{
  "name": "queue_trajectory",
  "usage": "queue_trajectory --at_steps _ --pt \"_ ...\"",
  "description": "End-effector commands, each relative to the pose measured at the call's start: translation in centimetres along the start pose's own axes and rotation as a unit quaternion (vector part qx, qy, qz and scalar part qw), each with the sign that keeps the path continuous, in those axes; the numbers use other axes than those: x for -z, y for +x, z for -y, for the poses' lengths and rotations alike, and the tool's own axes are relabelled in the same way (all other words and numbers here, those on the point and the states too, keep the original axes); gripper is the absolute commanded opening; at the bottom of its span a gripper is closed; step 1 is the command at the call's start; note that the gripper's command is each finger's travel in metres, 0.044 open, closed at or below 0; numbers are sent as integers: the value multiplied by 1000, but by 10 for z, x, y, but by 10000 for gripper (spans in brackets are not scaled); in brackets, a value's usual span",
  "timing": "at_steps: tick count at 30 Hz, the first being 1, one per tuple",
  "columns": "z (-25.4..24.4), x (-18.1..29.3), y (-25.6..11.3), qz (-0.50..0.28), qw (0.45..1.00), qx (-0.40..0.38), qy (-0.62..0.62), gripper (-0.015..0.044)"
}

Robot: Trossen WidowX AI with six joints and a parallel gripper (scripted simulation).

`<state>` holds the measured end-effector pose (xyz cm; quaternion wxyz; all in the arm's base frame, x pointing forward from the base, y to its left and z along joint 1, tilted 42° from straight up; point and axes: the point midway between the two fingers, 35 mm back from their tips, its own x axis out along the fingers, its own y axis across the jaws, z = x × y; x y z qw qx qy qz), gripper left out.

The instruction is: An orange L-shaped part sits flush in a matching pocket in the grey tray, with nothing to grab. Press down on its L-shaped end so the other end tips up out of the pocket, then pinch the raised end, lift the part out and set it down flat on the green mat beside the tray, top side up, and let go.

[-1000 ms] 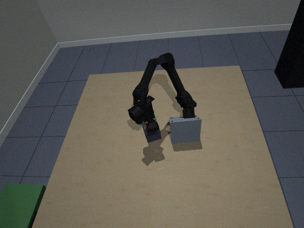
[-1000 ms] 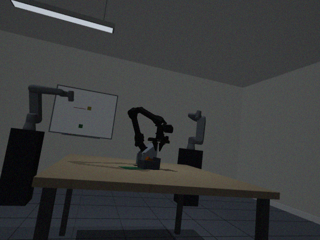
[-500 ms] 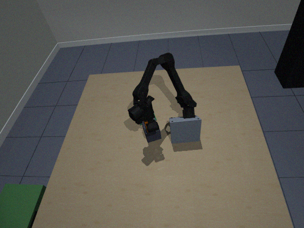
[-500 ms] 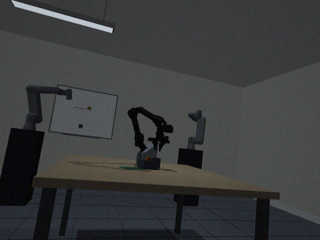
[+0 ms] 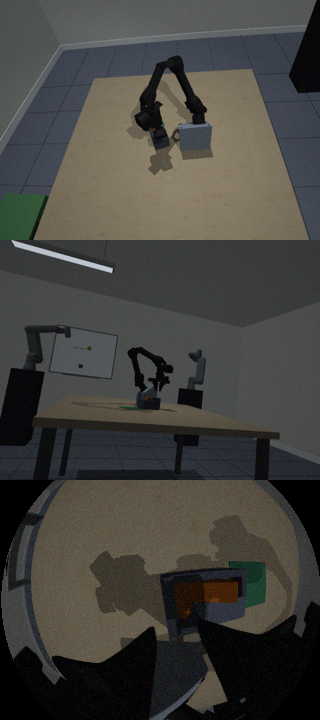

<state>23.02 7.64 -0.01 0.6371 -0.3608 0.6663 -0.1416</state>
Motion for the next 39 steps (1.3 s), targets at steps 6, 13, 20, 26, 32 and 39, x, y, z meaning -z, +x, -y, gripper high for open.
queue_trajectory --at_steps 6,13,20,26,32,39 --pt "2 3 69 -3 1000 2 1 180" --pt "2 3 69 -3 1000 2 1 180" --pt "2 2 76 -3 1000 2 1 180" --pt "2 2 85 -3 1000 2 1 180" --pt "3 2 95 -3 1000 3 1 180" --pt "3 3 105 -3 1000 3 1 180"
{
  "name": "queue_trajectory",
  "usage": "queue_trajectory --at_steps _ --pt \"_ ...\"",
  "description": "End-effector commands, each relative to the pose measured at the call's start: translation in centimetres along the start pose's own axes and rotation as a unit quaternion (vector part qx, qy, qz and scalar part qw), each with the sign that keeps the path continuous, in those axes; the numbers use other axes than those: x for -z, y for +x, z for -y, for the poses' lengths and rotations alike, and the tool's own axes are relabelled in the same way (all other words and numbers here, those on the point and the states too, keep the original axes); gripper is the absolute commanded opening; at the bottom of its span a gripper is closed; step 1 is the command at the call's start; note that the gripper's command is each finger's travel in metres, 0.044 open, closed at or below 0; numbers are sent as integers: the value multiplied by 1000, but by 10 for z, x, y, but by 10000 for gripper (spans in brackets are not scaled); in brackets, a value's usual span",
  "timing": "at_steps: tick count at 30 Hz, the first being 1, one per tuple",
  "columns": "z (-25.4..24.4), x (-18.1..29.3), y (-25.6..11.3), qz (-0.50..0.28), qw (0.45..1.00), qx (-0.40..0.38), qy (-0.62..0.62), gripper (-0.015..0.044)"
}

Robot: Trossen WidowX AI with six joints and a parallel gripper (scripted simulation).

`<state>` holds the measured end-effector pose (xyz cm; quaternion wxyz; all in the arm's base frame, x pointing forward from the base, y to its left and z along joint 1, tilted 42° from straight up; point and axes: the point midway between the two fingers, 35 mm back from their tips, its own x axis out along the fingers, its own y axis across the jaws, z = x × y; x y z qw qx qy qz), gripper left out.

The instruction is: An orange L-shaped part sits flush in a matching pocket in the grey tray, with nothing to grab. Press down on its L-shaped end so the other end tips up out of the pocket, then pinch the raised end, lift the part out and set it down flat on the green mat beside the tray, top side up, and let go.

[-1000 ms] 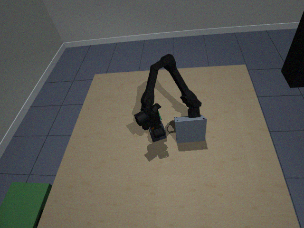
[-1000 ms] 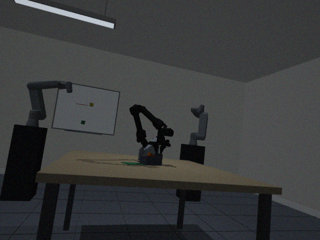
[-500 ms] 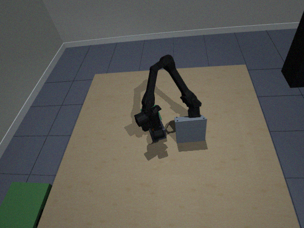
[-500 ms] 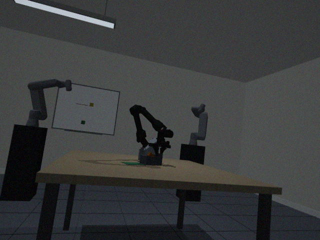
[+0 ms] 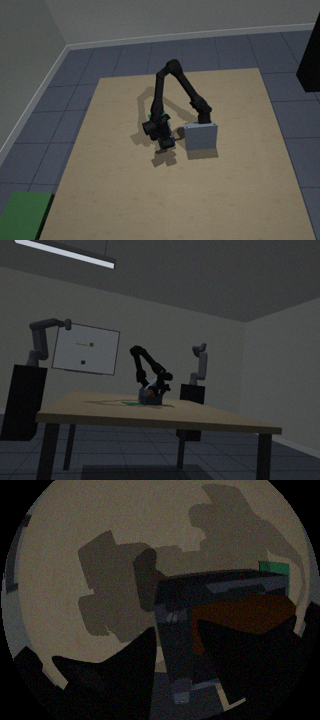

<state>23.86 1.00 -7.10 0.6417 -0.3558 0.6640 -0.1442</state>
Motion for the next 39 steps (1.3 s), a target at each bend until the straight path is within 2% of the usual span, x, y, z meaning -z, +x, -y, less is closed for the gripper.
queue_trajectory --at_steps 1,17,34,37,39 --pt "0 4 7 -6 1000 5 -6 180" --pt "0 4 7 -6 1000 5 -6 180" --pt "-12 3 -9 -6 1000 4 -6 180" --pt "-12 0 -25 -5 1000 3 -6 180" --pt "-10 -2 -48 -5 1000 2 -6 180"
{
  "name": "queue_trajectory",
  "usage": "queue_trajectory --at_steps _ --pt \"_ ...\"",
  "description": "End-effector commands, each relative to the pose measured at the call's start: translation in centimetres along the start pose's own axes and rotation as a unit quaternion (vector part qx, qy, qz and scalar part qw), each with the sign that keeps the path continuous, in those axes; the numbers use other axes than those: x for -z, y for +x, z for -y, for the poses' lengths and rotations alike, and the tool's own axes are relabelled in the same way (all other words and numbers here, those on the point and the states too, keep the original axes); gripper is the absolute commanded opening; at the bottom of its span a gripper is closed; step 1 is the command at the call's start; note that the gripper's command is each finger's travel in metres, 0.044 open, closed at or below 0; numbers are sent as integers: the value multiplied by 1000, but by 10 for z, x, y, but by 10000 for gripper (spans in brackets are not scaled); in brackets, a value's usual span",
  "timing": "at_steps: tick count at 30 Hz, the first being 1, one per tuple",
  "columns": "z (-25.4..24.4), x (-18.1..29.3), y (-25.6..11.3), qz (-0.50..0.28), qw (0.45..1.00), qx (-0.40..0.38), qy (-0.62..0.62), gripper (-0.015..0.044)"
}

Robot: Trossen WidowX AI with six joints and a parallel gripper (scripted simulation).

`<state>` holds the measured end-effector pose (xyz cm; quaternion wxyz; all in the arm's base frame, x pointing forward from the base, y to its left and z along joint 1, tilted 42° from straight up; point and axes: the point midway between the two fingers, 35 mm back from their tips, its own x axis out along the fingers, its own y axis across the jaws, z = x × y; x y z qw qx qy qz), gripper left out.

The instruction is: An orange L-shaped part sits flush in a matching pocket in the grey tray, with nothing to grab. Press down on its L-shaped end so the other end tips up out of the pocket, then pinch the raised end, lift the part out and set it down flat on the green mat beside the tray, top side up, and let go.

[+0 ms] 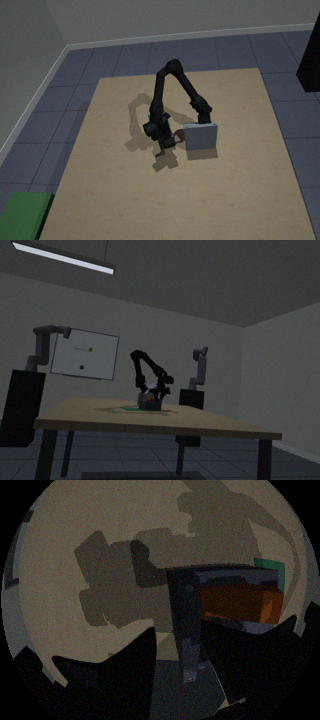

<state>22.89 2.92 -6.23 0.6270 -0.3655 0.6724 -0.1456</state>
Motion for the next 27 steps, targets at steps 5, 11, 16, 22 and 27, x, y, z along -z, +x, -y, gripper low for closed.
queue_trajectory --at_steps 5,11,16,22,27 --pt "10 -1 -83 9 1000 -4 6 180" --pt "10 -1 -83 9 1000 -4 6 180" --pt "9 -1 -79 8 1000 -2 2 180" --pt "9 -1 -79 8 1000 -2 2 180" --pt "9 -1 -79 8 1000 -2 2 180"
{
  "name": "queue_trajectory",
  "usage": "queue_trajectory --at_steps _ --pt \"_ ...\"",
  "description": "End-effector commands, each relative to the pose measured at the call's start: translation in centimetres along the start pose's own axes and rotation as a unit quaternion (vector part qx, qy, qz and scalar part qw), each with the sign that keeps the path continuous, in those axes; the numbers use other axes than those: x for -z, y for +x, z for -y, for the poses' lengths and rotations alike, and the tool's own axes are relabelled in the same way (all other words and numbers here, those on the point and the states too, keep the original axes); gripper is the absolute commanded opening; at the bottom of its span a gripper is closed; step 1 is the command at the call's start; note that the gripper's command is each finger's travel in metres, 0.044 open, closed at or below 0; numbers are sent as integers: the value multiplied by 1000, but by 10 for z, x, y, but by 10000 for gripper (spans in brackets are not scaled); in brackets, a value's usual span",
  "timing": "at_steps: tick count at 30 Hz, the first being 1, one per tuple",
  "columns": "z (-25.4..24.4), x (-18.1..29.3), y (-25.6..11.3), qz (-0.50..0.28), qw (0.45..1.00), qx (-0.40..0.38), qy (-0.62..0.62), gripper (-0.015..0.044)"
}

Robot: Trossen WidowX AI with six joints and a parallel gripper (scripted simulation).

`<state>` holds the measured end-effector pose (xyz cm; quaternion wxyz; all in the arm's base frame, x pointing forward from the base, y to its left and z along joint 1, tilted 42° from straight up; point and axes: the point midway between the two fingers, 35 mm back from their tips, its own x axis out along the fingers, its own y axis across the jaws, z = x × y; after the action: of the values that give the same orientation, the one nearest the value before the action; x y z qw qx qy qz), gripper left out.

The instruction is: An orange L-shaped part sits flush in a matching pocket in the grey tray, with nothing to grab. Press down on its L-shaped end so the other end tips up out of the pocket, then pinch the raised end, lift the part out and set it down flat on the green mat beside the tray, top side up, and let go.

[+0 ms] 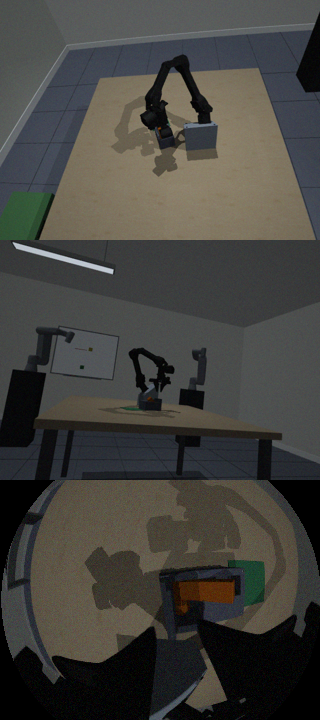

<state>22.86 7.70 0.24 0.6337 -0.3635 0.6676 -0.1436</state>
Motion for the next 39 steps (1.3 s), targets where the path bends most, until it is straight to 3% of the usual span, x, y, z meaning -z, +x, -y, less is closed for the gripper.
queue_trajectory --at_steps 1,10,14,15,20,27,39 --pt "0 0 0 0 1000 0 -1 180" --pt "0 0 0 0 1000 0 -1 180" --pt "8 -2 0 0 996 -1 87 280" --pt "12 -3 -1 0 992 -1 130 280" --pt "38 -8 -2 0 916 -2 401 280" --pt "75 -10 -3 0 712 -1 702 280" --pt "76 -10 -3 0 705 -1 709 280"
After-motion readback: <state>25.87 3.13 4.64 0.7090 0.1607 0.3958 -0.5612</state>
